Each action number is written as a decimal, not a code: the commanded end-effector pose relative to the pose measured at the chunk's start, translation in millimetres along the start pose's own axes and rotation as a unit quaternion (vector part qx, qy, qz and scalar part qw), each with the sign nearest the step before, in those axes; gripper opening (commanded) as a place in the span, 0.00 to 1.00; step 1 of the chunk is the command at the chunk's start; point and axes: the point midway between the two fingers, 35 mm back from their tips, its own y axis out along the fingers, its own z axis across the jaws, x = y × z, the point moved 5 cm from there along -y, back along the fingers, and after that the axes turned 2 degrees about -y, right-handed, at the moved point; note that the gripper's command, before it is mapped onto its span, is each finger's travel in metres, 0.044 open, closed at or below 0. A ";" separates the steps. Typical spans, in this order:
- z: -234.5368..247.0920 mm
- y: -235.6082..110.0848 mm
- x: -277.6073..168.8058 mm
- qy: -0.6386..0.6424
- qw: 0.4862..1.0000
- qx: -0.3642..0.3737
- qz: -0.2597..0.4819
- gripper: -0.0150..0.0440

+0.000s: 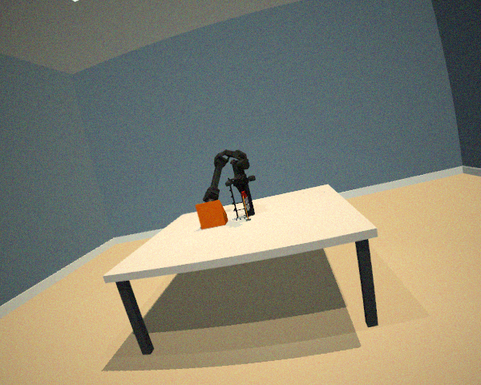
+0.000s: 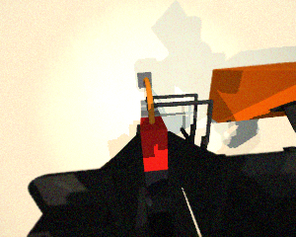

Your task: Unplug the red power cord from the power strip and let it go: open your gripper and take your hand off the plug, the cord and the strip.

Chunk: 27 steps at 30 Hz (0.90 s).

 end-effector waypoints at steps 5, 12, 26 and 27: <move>-0.6 -7.1 27.2 0.001 1.000 0.003 -0.023 0.25; -1.6 -9.5 38.2 0.001 1.000 0.003 -0.023 0.25; -1.9 -5.4 31.8 0.001 1.000 0.004 -0.022 0.88; -1.7 -6.6 35.6 0.001 1.000 0.004 -0.022 0.92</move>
